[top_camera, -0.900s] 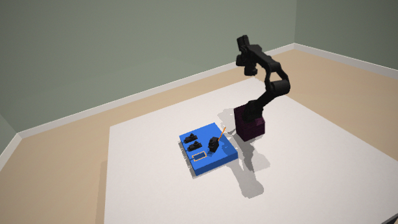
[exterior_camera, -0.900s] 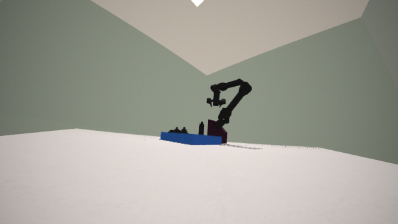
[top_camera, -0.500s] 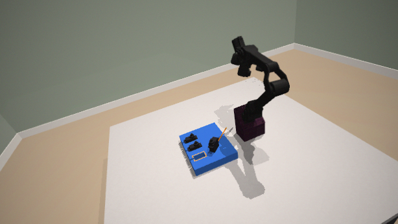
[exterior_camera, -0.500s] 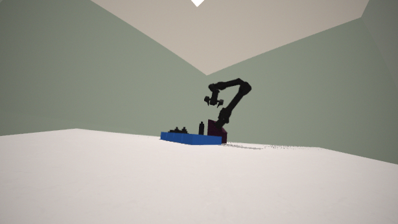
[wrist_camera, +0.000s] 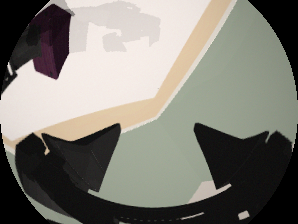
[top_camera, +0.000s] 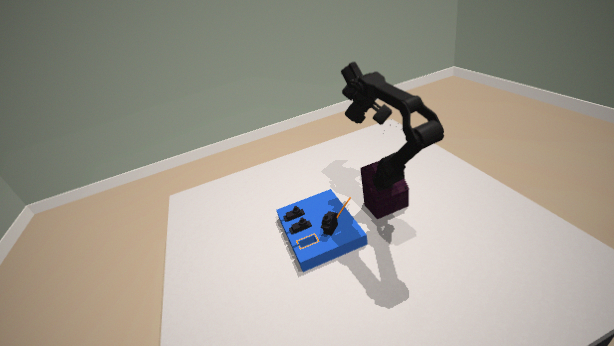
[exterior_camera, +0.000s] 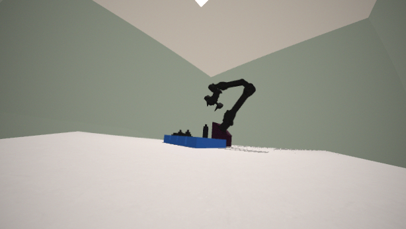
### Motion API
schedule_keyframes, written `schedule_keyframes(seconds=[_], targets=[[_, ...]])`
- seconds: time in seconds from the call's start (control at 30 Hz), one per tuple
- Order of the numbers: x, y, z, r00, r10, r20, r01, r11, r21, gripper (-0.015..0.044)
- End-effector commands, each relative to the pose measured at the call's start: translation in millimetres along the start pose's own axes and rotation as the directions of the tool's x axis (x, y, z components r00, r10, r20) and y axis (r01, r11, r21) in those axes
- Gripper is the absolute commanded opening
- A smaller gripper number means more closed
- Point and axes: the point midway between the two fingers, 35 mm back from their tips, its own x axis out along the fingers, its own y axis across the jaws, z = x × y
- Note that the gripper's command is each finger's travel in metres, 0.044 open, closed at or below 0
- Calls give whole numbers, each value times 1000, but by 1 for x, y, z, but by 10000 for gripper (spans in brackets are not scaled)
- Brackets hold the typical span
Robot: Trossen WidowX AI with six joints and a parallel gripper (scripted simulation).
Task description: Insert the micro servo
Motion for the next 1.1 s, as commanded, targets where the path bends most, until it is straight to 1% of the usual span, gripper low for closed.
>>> schedule_keyframes(seconds=[0.0,0.23,0.43,0.73,1.07], targets=[[-4,-5,18,999,-18,49,14,995,96,440],[-13,-13,47,991,-42,125,7,962,272,440],[-21,-17,73,980,-50,191,-33,911,410,440],[-34,-17,111,957,-43,288,-141,797,587,440],[-50,-12,151,922,-14,387,-297,617,729,440]])
